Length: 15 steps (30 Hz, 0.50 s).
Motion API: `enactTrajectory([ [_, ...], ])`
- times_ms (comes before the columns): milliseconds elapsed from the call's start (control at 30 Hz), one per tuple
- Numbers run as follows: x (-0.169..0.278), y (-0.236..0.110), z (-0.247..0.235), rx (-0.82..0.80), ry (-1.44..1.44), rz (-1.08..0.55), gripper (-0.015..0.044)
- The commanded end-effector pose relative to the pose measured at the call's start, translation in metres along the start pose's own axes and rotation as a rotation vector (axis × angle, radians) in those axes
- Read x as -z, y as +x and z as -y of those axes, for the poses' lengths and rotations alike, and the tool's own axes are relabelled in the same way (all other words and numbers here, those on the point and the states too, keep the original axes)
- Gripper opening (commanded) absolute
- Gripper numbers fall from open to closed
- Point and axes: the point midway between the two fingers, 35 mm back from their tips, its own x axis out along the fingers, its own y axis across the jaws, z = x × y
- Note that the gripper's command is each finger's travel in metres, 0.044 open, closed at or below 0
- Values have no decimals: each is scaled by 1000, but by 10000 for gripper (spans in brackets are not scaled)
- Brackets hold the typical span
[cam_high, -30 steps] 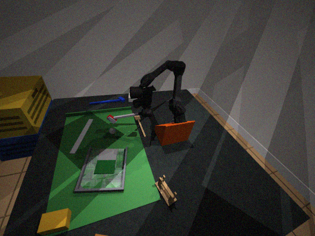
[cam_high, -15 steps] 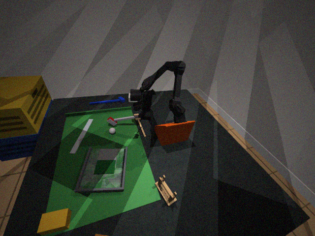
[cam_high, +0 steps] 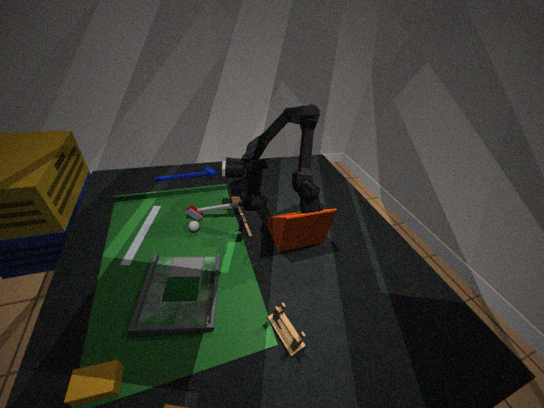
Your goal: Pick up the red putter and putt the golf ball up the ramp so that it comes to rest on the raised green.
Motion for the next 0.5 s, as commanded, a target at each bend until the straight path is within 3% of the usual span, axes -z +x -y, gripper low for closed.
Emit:
enactTrajectory([
  [0,0,0,0,0,1,1,0],
  [467,-1,2,26,-2,-5,2,0],
])
